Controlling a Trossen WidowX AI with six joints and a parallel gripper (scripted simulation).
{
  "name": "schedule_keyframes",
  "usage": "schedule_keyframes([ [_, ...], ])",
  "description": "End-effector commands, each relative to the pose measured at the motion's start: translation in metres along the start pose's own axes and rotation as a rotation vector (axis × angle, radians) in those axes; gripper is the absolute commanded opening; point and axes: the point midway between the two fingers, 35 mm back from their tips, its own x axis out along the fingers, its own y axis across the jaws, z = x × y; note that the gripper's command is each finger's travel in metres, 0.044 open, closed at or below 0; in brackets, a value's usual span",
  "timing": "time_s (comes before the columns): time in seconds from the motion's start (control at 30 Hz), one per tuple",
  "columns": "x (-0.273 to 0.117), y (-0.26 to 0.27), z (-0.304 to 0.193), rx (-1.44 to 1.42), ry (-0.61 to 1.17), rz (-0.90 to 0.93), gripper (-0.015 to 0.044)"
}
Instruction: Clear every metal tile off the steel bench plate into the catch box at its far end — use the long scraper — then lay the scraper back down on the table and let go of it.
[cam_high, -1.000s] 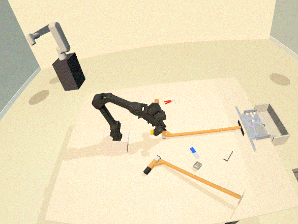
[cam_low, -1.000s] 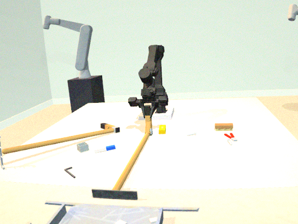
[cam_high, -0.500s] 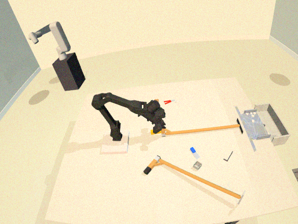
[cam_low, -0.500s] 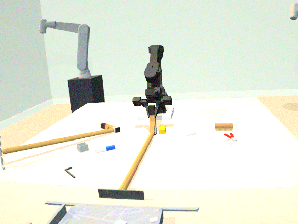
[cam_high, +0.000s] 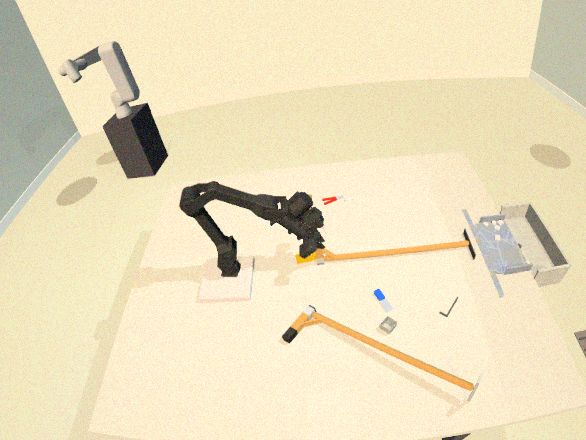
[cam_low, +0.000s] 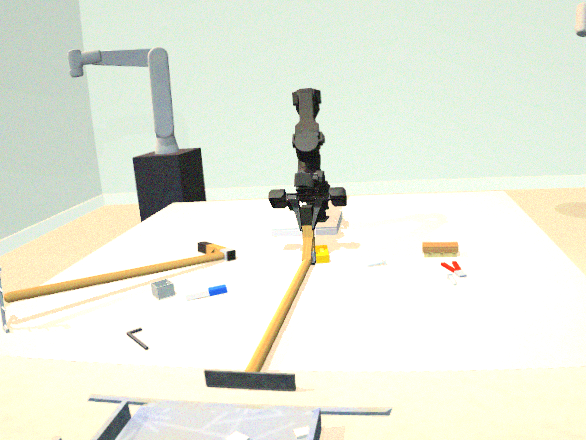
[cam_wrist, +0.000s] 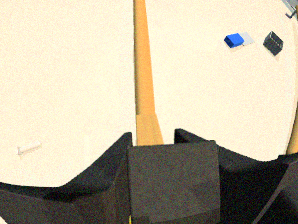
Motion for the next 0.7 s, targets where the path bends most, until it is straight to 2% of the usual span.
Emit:
schedule_keyframes([
  [0.0,-0.002,0.007,0.000,0.000,-0.006,0.003,0.0000],
  [0.67,0.007,0.014,0.015,-0.005,-0.008,0.010,0.0000],
])
